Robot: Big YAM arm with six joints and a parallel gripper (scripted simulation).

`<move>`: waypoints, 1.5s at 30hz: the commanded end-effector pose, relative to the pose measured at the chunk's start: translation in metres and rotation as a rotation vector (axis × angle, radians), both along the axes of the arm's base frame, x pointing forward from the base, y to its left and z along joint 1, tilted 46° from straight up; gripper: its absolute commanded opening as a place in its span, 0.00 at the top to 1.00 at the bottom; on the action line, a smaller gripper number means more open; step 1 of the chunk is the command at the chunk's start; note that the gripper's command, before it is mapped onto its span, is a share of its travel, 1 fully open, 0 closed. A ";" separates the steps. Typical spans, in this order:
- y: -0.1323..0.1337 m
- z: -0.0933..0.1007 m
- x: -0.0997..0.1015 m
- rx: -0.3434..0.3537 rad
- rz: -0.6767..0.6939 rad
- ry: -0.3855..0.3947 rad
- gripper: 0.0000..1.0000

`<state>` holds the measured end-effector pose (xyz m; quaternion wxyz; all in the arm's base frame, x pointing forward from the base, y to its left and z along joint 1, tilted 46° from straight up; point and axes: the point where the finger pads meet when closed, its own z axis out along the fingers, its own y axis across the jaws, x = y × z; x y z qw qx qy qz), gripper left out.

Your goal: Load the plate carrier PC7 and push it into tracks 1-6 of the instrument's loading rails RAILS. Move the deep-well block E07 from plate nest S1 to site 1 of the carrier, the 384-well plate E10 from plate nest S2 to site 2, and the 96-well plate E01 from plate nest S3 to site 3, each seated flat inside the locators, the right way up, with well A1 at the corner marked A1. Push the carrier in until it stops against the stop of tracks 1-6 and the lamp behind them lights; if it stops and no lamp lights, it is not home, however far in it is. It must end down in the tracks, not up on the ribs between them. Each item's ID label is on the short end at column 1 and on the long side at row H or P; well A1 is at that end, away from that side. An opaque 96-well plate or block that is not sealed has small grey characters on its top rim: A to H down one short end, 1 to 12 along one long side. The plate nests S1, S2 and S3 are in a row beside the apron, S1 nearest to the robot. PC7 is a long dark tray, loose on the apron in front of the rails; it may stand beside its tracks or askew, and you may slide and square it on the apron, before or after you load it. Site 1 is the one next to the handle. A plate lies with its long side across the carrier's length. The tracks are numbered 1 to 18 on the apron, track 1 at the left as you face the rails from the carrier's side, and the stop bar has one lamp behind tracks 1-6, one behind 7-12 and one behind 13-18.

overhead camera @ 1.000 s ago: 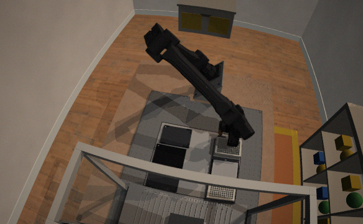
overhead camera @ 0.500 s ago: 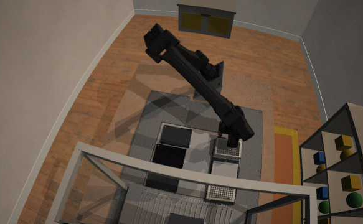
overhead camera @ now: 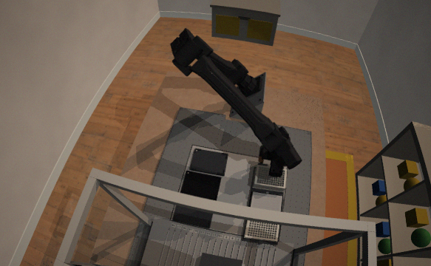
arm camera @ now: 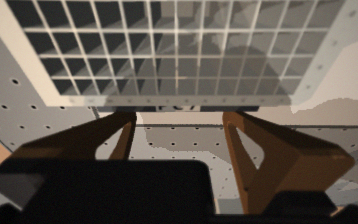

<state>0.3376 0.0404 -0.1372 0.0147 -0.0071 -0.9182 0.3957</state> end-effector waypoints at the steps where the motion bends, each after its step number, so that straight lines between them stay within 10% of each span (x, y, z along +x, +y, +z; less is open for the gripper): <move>1: 0.012 0.007 0.045 0.026 -0.014 -0.100 0.20; 45: 0.016 0.007 0.061 0.025 -0.010 -0.100 0.20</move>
